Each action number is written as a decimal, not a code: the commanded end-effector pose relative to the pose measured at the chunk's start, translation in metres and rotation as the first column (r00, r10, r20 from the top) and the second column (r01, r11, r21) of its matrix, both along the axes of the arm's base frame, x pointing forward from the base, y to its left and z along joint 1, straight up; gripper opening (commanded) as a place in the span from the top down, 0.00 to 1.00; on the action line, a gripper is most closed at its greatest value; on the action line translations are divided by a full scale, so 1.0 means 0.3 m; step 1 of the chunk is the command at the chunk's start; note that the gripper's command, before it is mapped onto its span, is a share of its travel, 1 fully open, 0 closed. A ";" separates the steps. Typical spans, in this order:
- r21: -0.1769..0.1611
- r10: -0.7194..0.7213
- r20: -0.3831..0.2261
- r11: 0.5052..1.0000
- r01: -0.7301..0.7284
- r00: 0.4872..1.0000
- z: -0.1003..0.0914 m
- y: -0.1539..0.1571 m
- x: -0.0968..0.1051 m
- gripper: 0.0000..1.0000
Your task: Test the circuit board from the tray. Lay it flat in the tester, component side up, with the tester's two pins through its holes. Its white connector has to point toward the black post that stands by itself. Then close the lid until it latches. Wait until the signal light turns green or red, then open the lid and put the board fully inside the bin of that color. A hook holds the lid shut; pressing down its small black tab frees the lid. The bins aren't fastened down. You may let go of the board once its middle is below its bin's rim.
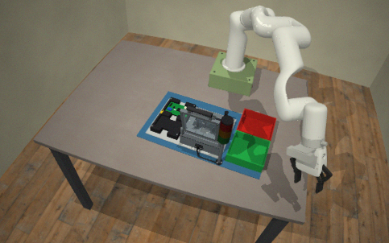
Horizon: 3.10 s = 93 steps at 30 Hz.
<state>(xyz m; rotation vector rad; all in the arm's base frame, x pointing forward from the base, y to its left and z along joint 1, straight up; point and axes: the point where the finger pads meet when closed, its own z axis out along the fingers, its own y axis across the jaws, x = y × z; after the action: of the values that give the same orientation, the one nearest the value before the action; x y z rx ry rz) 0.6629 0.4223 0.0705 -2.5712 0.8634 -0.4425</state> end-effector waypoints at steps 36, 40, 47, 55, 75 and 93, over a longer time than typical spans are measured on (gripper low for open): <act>0.003 0.000 0.005 1.000 0.000 1.000 0.399 0.003 0.001 0.00; 0.003 0.000 0.005 1.000 0.000 1.000 0.481 0.003 0.001 0.00; 0.003 0.000 0.004 1.000 0.000 1.000 0.511 0.002 0.001 0.00; -0.017 -0.070 -0.025 0.997 0.069 0.997 0.541 -0.192 0.039 0.00; -0.088 -0.308 -0.129 0.950 0.299 0.943 0.620 -0.854 0.010 0.00; -0.150 -0.511 -0.225 0.859 0.489 0.829 0.654 -1.388 -0.221 0.00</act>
<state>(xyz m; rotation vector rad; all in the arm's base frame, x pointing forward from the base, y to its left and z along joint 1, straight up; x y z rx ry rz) 0.6134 0.0338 0.2627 -2.5082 1.6105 -0.3023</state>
